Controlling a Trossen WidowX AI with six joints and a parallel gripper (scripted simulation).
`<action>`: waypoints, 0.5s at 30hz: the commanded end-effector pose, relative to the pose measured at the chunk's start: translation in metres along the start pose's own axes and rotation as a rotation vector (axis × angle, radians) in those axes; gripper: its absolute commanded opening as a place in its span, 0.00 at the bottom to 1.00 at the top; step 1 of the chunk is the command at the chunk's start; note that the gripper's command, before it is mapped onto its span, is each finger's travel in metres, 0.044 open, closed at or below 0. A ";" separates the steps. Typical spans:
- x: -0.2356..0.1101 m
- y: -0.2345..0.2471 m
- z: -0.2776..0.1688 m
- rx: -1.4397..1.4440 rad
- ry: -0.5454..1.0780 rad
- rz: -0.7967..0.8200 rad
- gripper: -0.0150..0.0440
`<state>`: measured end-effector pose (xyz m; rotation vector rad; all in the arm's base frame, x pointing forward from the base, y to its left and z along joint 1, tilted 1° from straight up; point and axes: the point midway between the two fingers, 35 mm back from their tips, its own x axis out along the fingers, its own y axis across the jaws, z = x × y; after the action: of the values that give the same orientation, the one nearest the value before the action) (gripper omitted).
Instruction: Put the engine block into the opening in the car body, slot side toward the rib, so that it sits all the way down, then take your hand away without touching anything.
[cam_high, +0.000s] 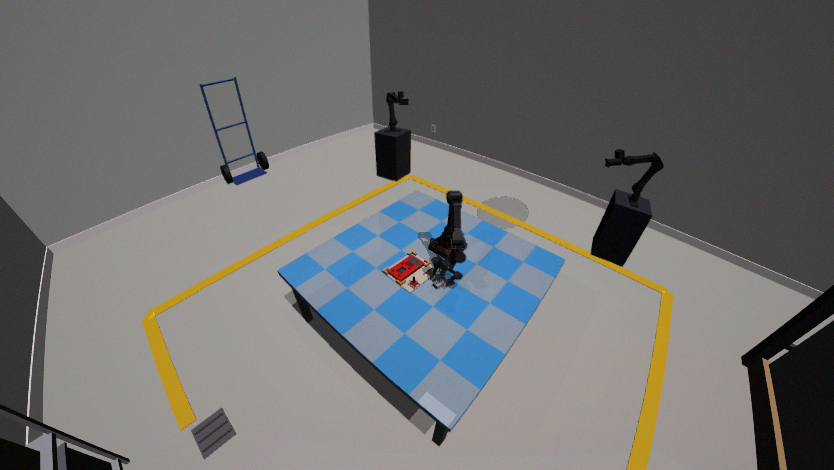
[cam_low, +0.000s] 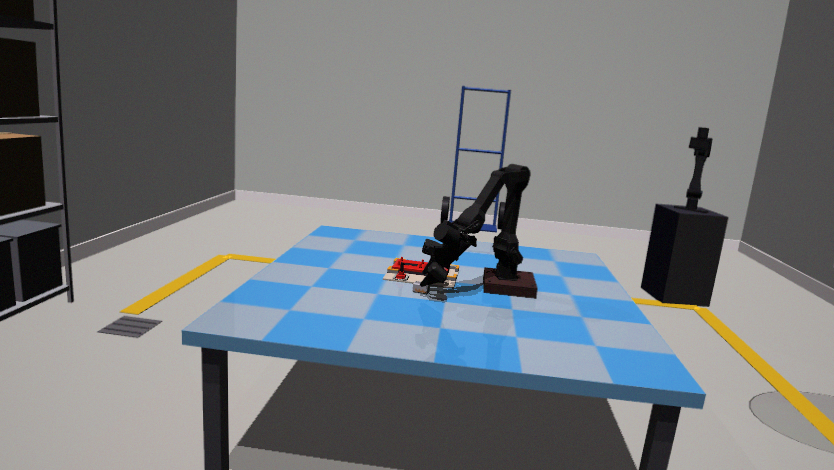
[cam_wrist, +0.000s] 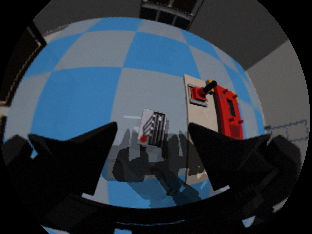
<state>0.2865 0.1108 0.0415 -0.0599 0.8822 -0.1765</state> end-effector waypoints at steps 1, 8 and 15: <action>0.001 0.001 0.001 -0.121 0.029 0.007 1.00; 0.003 0.002 0.003 -0.359 0.078 0.024 1.00; 0.005 0.002 0.005 -0.593 0.123 0.054 1.00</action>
<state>0.2930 0.1112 0.0415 -0.5068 1.0132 0.0819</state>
